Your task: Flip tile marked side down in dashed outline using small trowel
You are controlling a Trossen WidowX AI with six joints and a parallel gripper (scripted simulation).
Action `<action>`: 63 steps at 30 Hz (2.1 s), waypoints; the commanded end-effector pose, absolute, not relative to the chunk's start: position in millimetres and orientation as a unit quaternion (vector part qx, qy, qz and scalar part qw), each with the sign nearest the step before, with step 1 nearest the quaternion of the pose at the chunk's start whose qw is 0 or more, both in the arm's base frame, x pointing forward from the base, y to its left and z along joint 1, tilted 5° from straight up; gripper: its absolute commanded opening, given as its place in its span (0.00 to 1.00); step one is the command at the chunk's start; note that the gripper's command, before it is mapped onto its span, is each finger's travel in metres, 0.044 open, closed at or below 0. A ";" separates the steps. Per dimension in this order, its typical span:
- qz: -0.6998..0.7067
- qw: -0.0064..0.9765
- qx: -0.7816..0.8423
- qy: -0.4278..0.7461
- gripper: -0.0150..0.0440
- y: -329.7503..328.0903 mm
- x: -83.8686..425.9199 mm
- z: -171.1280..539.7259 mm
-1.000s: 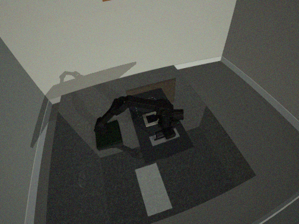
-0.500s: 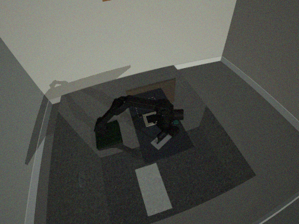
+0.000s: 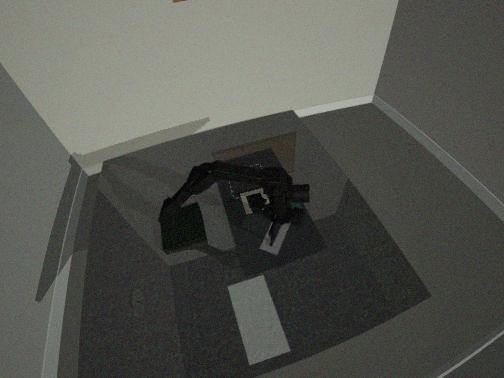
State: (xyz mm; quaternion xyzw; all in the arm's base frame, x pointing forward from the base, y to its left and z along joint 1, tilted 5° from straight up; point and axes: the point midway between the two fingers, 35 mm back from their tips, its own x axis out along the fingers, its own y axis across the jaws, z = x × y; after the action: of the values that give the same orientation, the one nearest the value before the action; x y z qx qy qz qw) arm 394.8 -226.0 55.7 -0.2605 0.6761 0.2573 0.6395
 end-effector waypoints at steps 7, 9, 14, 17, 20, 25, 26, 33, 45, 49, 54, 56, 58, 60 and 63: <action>0.266 0.635 -0.267 0.674 0.71 -225.7 394.1 54.4; 0.266 0.635 -0.267 0.674 0.71 -225.7 394.1 54.4; 0.266 0.635 -0.267 0.674 0.71 -225.7 394.1 54.4; 0.266 0.635 -0.267 0.674 0.71 -225.7 394.1 54.4; 0.266 0.635 -0.267 0.674 0.71 -225.7 394.1 54.4; 0.266 0.635 -0.267 0.674 0.71 -225.6 394.2 56.3; 0.267 0.634 -0.268 0.674 0.71 -225.5 394.3 61.8; 0.273 0.632 -0.274 0.672 0.71 -222.8 392.9 99.1; 0.246 0.642 -0.248 0.682 0.71 -226.2 396.2 96.9; 0.246 0.642 -0.248 0.682 0.71 -226.6 396.3 90.6; 0.246 0.642 -0.248 0.682 0.71 -226.9 396.3 82.6; 0.246 0.642 -0.248 0.682 0.71 -227.1 396.2 79.4; 0.246 0.642 -0.248 0.682 0.71 -227.1 396.0 76.2; 0.246 0.642 -0.248 0.682 0.71 -227.2 395.8 73.0; 0.246 0.642 -0.248 0.682 0.71 -227.3 395.5 68.1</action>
State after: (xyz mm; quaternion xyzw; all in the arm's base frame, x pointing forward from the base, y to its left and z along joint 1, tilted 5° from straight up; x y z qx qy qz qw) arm 397.4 -227.5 74.0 -0.2512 0.6795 0.2458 0.6440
